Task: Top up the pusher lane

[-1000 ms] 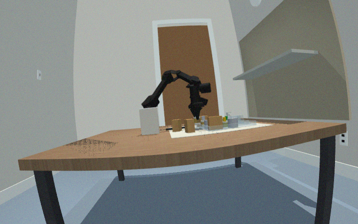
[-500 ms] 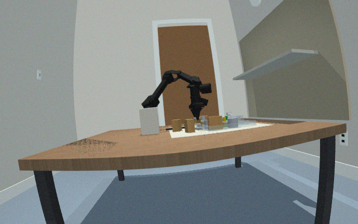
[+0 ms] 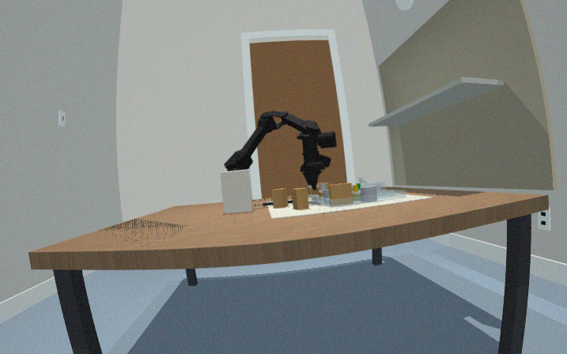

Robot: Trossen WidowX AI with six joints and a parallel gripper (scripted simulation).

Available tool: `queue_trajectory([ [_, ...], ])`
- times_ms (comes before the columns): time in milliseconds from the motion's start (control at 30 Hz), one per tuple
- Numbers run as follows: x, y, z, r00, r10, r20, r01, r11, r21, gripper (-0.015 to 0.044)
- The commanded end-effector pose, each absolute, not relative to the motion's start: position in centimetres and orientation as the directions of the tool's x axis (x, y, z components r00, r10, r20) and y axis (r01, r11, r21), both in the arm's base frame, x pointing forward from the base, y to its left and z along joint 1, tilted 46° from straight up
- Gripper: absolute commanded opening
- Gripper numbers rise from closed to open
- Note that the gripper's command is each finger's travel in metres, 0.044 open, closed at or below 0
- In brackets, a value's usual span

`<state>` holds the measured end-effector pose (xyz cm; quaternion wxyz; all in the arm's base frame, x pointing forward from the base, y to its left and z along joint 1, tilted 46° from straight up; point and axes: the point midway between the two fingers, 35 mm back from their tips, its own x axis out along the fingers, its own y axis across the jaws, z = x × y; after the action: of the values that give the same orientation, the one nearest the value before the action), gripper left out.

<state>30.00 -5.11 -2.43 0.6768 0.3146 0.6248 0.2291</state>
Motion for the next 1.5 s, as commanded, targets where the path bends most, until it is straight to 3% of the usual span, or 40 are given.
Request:
queue_trajectory([
  [0, 30.8, -5.4, -2.3, 0.134, 0.701, -0.701, 0.074, 0.698, 0.712, 0.0],
  [1467, 32.6, -5.7, -2.1, 0.134, 0.701, -0.701, 0.074, 0.698, 0.712, 0.0],
])
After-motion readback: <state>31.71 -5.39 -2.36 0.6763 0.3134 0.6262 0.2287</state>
